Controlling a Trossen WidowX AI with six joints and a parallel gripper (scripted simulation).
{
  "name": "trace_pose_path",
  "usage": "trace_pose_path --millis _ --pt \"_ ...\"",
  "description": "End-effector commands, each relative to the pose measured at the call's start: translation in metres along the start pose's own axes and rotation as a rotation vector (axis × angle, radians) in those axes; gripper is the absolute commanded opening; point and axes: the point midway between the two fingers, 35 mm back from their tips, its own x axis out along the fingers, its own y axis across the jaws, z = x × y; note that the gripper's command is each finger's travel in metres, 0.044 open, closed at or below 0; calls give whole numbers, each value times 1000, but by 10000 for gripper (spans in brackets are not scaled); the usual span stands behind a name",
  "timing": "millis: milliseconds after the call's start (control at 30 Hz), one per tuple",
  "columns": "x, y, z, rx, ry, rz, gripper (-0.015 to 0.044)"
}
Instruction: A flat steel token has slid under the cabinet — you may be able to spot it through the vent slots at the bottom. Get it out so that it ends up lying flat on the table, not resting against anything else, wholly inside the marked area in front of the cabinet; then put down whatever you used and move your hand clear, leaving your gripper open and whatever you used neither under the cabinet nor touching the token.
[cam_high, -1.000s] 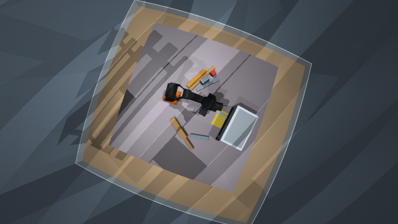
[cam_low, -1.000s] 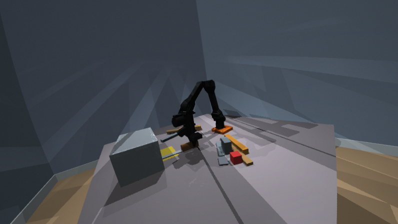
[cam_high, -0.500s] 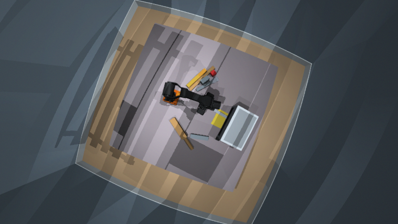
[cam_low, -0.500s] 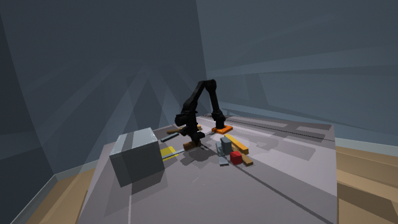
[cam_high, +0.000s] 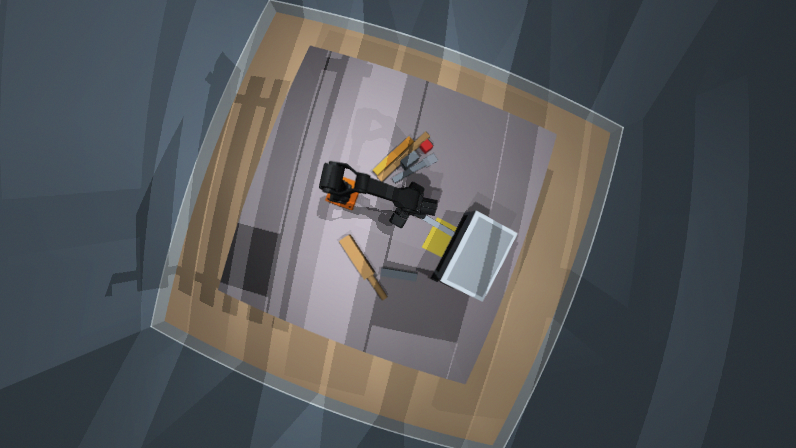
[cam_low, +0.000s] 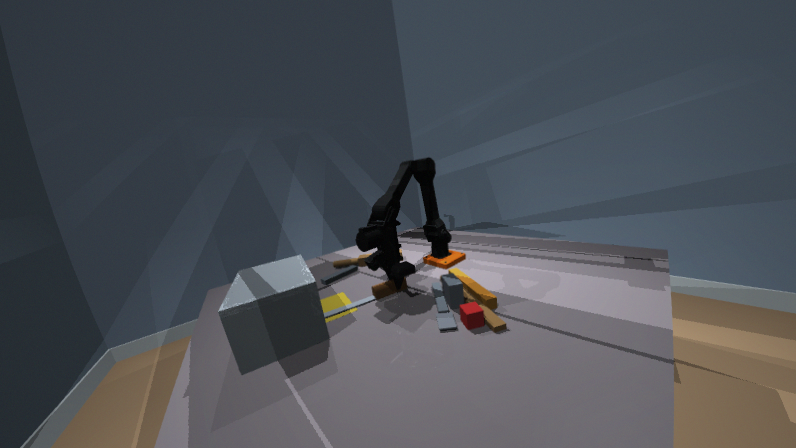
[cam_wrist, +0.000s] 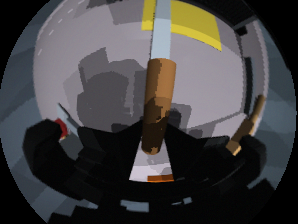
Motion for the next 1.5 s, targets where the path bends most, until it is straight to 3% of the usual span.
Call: trace_pose_path --millis 0,1467 --pt "1 0 -7 2 4 -1 0" --pt "0 4 -49 25 3 0 0"
